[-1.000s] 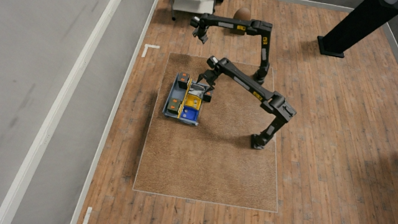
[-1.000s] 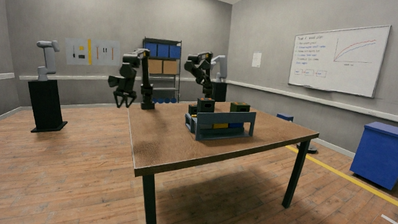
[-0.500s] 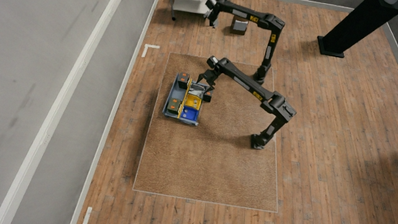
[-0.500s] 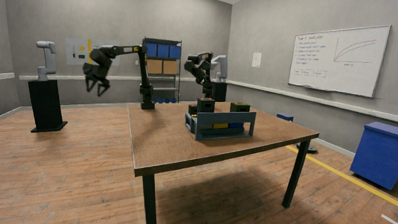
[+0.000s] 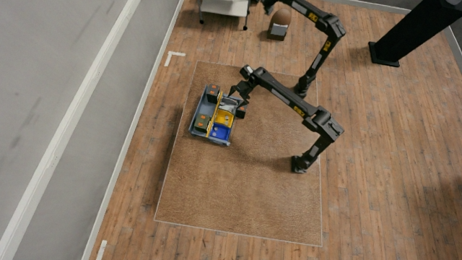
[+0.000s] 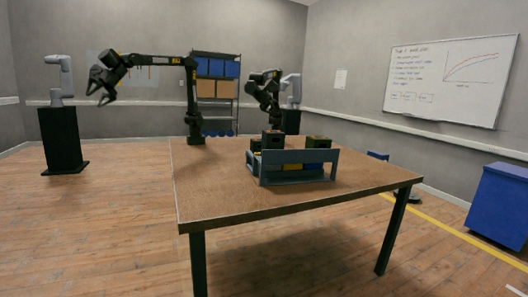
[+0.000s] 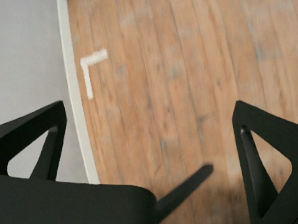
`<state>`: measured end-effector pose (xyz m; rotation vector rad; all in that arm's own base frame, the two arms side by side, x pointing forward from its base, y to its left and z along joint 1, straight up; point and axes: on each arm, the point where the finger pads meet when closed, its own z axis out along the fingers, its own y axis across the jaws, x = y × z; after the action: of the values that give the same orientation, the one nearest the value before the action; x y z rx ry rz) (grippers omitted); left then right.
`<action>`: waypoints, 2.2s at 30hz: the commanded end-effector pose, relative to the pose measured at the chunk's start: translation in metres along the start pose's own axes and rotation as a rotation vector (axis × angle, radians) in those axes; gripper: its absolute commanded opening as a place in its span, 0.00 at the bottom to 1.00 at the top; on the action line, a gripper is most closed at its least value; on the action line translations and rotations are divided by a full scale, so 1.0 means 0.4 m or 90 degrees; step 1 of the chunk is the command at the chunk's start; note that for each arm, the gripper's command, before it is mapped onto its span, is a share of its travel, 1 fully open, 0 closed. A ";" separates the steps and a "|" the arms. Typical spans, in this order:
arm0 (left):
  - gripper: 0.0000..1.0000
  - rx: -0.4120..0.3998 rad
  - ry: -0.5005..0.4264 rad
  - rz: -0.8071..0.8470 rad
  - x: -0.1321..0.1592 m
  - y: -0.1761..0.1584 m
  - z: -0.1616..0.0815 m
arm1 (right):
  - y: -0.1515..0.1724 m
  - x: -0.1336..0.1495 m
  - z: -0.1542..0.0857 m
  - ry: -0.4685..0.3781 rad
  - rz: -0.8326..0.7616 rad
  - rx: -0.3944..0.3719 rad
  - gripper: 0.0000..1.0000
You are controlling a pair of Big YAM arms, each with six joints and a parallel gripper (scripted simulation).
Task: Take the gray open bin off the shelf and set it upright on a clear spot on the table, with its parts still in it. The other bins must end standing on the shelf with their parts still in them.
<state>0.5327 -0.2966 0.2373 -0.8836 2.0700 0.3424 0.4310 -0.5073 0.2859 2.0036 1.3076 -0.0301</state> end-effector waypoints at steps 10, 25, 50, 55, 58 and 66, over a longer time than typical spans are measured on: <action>1.00 0.016 -0.002 -0.020 -0.034 -0.020 -0.025 | -0.127 -0.351 -0.154 -0.165 -0.139 -0.079 1.00; 1.00 0.016 -0.002 -0.020 -0.034 -0.020 -0.025 | -0.338 -0.653 -0.408 -0.388 -0.264 -0.058 1.00; 1.00 0.016 -0.002 -0.020 -0.034 -0.020 -0.025 | -0.554 -0.812 -0.706 -0.603 -0.402 0.056 1.00; 1.00 0.016 -0.002 -0.020 -0.034 -0.020 -0.025 | -0.563 -0.816 -0.719 -0.611 -0.408 0.063 1.00; 1.00 0.016 -0.002 -0.020 -0.034 -0.020 -0.025 | -0.568 -0.818 -0.727 -0.616 -0.412 0.067 1.00; 1.00 0.016 -0.002 -0.020 -0.034 -0.020 -0.025 | -0.572 -0.819 -0.732 -0.620 -0.414 0.070 1.00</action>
<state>0.5327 -0.2966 0.2373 -0.8836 2.0700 0.3424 -0.0096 -0.5487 0.4976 1.2488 1.1988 -1.1976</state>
